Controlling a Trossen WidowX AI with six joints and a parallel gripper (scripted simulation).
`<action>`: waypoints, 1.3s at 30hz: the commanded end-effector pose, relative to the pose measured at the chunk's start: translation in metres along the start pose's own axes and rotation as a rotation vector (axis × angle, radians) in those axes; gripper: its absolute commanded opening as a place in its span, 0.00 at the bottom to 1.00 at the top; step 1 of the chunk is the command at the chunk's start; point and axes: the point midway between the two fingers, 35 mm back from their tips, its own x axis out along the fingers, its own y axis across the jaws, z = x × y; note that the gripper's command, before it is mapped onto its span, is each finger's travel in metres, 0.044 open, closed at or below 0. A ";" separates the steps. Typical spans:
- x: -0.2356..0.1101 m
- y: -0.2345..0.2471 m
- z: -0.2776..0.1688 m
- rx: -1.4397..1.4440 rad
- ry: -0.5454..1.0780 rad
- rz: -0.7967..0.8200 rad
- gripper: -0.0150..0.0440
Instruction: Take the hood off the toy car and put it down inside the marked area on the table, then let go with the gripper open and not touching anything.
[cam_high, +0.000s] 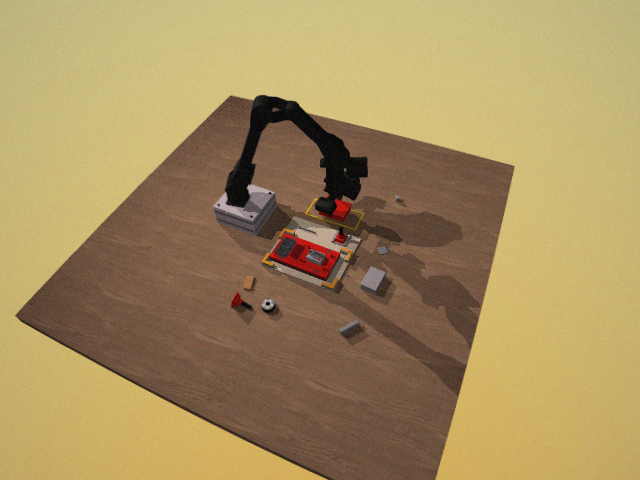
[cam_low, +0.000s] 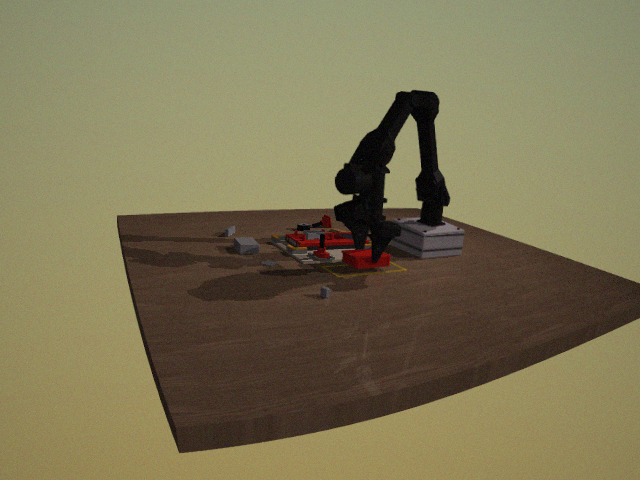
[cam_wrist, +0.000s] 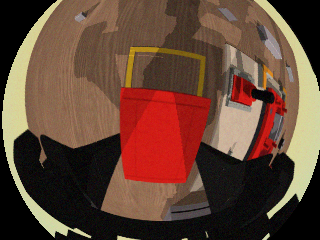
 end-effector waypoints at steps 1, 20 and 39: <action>0.002 -0.001 0.000 0.004 -0.002 -0.004 0.25; 0.012 -0.001 0.000 0.004 -0.001 -0.004 0.25; 0.008 0.000 0.000 0.000 0.000 0.000 1.00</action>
